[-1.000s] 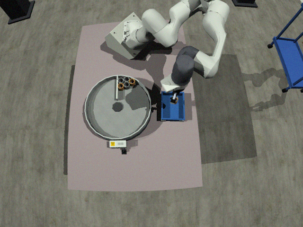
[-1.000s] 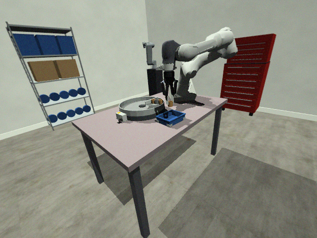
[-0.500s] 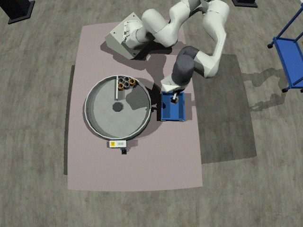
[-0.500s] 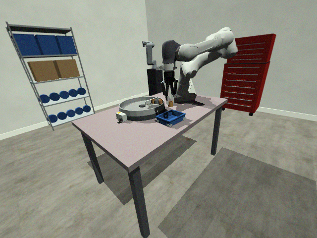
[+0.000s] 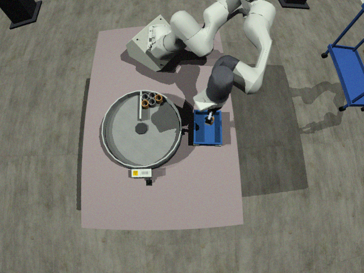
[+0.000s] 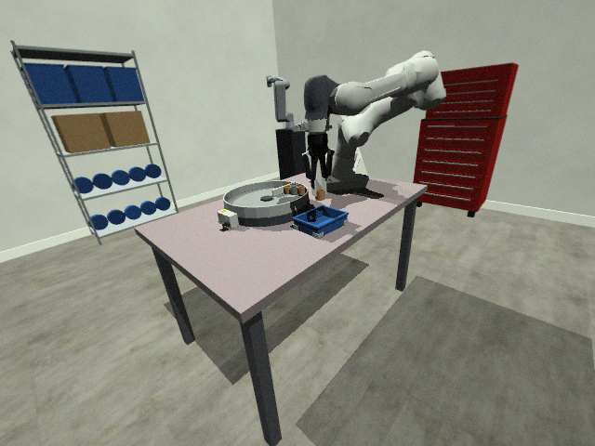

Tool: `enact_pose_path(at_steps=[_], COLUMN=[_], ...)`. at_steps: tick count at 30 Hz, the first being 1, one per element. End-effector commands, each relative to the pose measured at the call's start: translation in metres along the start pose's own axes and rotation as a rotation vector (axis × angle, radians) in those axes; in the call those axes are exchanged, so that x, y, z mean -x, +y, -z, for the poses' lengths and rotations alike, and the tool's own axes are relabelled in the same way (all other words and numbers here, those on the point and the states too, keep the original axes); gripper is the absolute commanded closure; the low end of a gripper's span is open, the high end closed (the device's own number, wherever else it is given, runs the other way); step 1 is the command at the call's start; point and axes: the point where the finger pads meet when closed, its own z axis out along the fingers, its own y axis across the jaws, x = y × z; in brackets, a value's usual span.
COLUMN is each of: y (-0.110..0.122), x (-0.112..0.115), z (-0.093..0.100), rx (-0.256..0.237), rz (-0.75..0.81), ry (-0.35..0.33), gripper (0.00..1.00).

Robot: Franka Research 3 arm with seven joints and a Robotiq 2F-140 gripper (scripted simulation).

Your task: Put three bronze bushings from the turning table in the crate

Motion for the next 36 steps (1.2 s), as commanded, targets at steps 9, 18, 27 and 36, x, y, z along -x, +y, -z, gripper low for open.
enact_pose_path(at_steps=[9,18,27,36], y=[0.000,0.000,0.000,0.000], x=[0.002,0.002,0.002,0.002], z=[0.000,-0.001,-0.034,-0.065], rx=[-0.001,-0.001,-0.001,-0.001], rz=[-0.002,-0.002,-0.002,-0.002], ry=[-0.002,-0.002,-0.002,-0.002], gripper=[1.00,1.00,1.00,1.00])
